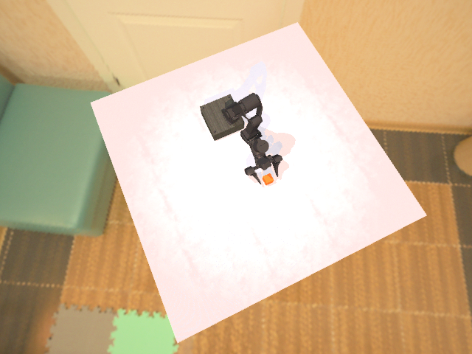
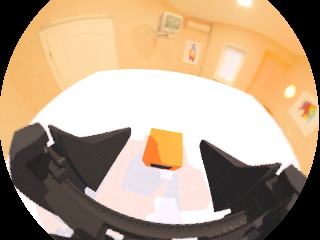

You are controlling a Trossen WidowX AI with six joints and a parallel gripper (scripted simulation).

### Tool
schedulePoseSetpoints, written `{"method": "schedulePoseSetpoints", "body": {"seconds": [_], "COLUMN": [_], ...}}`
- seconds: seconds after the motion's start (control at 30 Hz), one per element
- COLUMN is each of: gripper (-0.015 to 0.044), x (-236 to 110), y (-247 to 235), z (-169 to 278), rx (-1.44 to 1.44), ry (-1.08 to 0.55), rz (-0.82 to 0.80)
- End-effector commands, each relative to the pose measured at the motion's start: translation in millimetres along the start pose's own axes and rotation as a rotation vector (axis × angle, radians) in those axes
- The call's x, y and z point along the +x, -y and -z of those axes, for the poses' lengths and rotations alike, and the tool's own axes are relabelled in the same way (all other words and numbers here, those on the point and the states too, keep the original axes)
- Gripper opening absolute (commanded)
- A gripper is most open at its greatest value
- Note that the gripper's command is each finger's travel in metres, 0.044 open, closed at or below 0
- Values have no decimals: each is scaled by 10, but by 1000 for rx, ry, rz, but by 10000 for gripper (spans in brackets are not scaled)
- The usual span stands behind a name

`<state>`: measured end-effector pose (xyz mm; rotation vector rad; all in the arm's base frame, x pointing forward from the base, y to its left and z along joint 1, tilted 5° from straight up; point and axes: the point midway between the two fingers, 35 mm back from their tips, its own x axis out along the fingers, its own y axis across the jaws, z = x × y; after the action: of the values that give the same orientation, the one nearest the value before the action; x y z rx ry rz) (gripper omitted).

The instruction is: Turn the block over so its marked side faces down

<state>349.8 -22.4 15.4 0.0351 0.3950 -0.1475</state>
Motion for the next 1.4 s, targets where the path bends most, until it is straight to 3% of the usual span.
{"method": "schedulePoseSetpoints", "body": {"seconds": [0.0,0.3,0.53,0.8,0.93,1.37], "gripper": [440,440,440,440,440,440], "x": [-2,5,101,-273,-474,-499], "y": [3,2,-30,-24,-3,0], "z": [0,-1,-139,-554,-537,-532], "rx": [-3,-3,-7,2,-1,-2], "ry": [1,-5,-218,-435,-531,-543], "rz": [3,3,0,-2,3,4]}}
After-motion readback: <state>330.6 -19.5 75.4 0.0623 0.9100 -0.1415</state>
